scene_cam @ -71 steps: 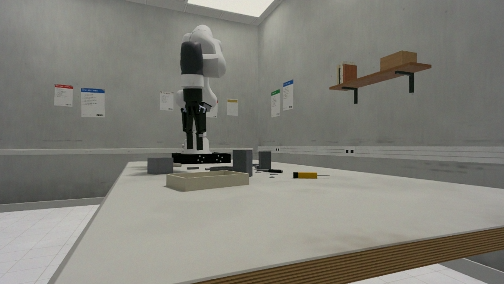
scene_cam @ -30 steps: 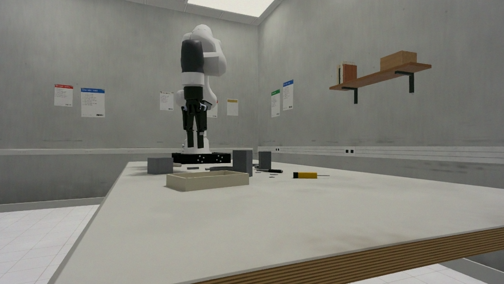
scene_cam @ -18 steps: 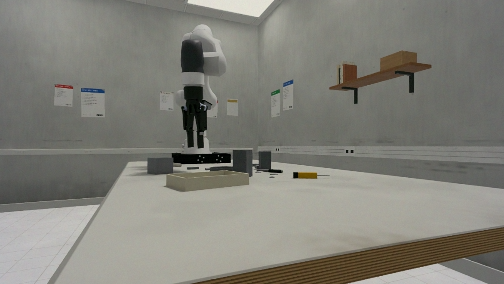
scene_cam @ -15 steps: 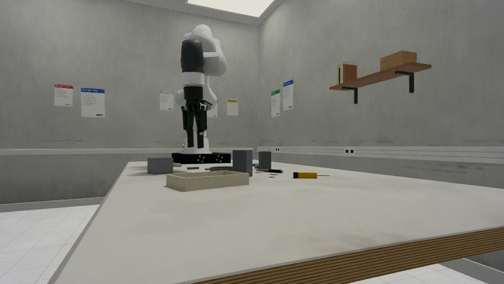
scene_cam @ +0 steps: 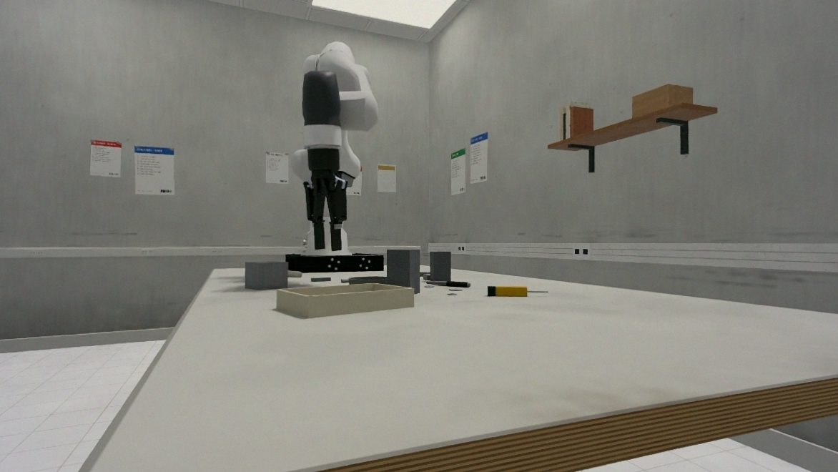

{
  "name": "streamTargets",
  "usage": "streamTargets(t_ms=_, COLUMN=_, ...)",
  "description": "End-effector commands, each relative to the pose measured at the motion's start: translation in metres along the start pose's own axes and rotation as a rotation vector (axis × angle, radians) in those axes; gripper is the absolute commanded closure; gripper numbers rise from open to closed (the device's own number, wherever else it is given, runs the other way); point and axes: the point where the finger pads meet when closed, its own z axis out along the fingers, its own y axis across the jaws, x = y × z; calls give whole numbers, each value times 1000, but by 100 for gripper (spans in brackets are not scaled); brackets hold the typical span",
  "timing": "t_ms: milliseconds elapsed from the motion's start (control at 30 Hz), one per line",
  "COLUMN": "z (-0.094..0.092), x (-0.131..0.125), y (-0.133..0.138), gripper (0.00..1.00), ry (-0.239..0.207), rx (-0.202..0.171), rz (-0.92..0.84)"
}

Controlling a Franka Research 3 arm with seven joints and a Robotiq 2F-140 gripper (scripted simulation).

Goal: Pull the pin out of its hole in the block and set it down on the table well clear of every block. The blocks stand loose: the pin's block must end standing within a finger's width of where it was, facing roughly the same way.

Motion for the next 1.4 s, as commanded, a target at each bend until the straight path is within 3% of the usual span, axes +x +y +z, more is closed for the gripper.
streamTargets(t_ms=0, z=2, x=-1, y=3, gripper=59, ry=-4, rx=-13, rz=-6)
streamTargets(t_ms=1367, z=4, x=-19, y=-2, gripper=59, ry=-40, rx=-41, rz=32)
